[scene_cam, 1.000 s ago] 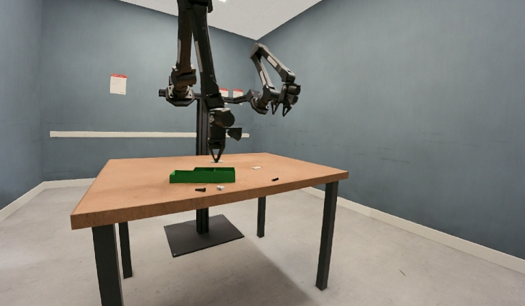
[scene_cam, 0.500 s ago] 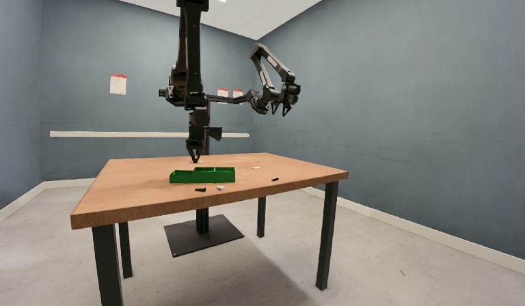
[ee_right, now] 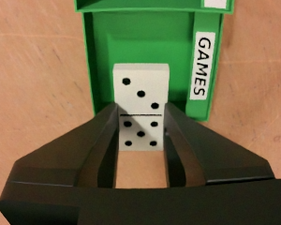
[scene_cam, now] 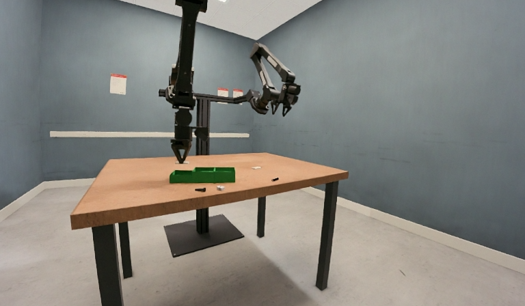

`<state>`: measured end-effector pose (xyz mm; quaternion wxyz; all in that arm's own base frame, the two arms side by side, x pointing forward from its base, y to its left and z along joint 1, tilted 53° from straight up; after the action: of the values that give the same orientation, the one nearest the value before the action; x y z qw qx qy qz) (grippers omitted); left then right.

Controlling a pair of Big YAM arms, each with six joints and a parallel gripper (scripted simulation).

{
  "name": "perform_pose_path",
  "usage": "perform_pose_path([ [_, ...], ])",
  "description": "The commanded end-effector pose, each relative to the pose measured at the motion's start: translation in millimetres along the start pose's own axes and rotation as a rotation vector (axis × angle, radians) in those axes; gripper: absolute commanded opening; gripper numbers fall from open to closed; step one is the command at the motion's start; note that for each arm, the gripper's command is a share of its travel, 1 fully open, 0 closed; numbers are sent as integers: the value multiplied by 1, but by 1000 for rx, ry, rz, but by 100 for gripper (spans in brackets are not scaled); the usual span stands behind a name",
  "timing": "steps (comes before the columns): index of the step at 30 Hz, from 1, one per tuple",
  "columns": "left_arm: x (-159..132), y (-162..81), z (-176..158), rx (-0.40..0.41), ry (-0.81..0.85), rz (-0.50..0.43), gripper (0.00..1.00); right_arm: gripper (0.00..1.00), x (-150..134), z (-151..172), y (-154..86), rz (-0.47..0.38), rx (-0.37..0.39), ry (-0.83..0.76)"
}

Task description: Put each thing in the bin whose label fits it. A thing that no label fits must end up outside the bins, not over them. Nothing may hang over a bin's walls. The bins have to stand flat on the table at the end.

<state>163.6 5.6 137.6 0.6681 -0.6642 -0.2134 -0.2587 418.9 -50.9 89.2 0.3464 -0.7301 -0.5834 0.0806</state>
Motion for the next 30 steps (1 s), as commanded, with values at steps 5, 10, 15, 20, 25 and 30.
perform_pose_path([
  [5, 18, -19, 2, 7, -1, -47, 100, 20, 6, -3, 0, -4, -3, -15],
  [10, 18, -19, 2, 7, -1, -47, 100, 20, 10, -4, -2, -11, -3, -13],
  [15, 18, -19, 2, 7, -1, -47, 100, 20, 9, -5, -1, -8, -5, -8],
  [20, 18, -19, 2, 7, -1, -47, 100, 20, 9, -2, 11, -9, -4, -8],
  [25, 18, -19, 2, 7, -1, -47, 100, 20, 9, -1, 22, -10, -3, -8],
  [30, 18, -19, 2, 7, -1, -47, 100, 20, 9, -1, 32, -9, -3, -6],
])
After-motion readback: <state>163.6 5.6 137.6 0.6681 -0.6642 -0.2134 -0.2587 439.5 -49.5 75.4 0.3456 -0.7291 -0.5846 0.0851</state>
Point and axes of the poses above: on each arm, the point where the finger pads meet when closed, its own y axis out along the fingers, its own z axis across the jaws, x = y × z, the point moved 3 cm from there along -y, back along the fingers, and after that the axes turned 5 degrees about y, right-handed, at the moved point
